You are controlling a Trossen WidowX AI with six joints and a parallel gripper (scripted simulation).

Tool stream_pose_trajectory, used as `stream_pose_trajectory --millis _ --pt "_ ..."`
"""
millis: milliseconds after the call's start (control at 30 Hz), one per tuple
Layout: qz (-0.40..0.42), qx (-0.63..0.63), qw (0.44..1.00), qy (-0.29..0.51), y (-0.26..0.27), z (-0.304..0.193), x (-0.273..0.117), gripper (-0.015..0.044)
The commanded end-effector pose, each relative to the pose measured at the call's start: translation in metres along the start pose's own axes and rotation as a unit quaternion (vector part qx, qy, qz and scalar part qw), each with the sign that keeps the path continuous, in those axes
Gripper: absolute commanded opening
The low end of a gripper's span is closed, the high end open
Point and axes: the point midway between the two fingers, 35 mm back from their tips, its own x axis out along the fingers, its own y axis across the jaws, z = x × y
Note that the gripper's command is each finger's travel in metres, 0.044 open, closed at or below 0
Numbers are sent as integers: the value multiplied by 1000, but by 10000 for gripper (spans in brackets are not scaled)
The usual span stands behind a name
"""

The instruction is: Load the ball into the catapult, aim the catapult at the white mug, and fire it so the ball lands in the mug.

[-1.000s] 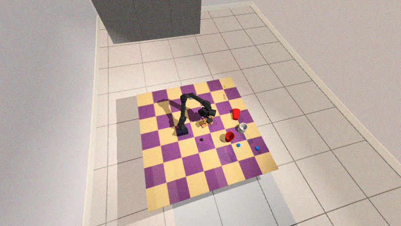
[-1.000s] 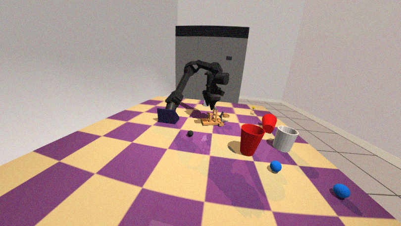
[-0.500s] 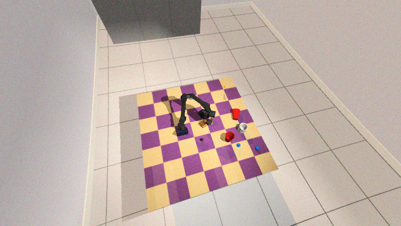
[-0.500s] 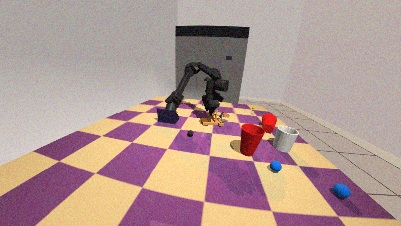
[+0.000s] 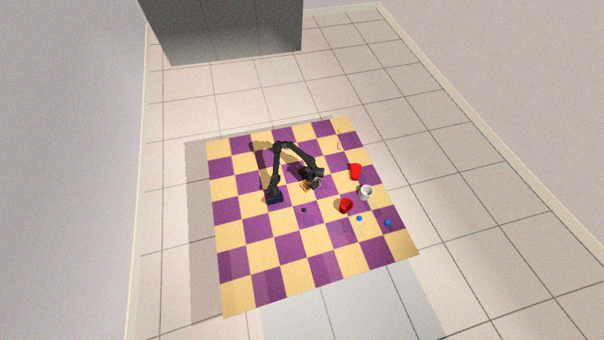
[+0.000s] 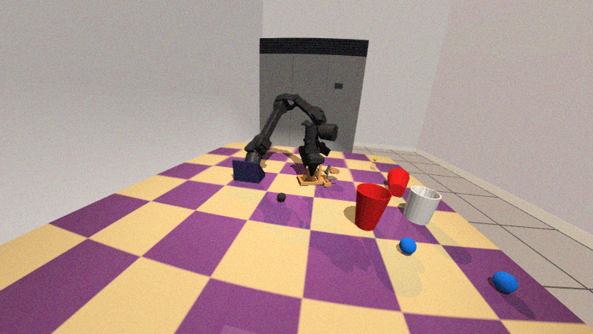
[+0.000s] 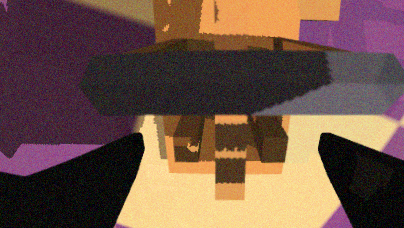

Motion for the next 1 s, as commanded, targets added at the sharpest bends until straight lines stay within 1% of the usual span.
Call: stream_pose_trajectory --millis 0,300,667,867,933,967 --pt "4 3 1000 0 1 -1 8 440" --pt "5 3 1000 -1 2 -2 18 440" --pt "1 0 1000 0 1 -1 15 151" --pt "1 0 1000 0 1 -1 15 111" --pt "1 0 1000 0 0 0 4 59" --pt "1 1 1000 1 0 0 -10 32"
